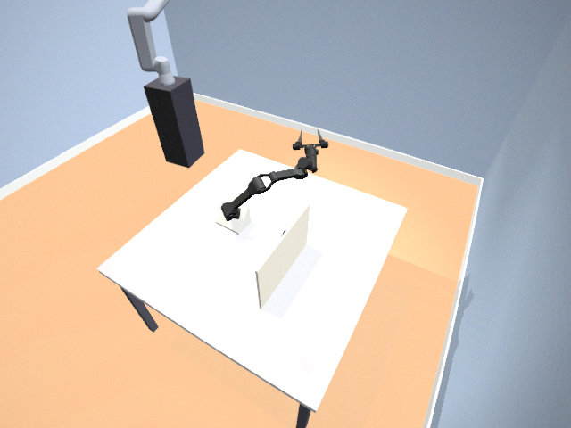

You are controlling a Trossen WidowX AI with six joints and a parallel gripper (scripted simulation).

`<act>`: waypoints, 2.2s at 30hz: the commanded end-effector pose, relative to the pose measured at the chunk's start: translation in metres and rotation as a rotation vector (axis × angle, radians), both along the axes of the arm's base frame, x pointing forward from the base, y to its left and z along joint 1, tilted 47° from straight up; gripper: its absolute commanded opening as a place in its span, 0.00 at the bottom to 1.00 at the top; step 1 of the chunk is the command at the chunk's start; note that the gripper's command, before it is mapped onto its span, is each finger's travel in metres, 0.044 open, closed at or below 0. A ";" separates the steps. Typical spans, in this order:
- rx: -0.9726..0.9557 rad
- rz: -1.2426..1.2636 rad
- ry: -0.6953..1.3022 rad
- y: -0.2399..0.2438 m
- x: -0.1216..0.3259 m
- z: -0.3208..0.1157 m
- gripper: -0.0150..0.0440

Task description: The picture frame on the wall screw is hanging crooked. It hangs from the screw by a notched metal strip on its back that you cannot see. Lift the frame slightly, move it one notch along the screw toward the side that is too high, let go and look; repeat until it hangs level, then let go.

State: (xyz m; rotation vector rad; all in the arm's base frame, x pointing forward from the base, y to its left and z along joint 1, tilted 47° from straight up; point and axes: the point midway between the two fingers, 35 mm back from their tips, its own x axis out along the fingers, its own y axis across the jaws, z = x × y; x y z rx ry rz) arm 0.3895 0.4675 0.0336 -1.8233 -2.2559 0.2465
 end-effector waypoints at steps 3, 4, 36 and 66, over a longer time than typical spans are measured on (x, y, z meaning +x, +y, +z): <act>-0.017 -0.042 0.105 -0.007 0.013 0.024 0.80; -0.025 -0.071 0.176 -0.013 0.022 0.040 0.75; 0.562 -0.476 1.976 -0.274 0.020 0.323 0.69; 2.093 0.688 2.577 -0.468 -0.166 0.273 0.69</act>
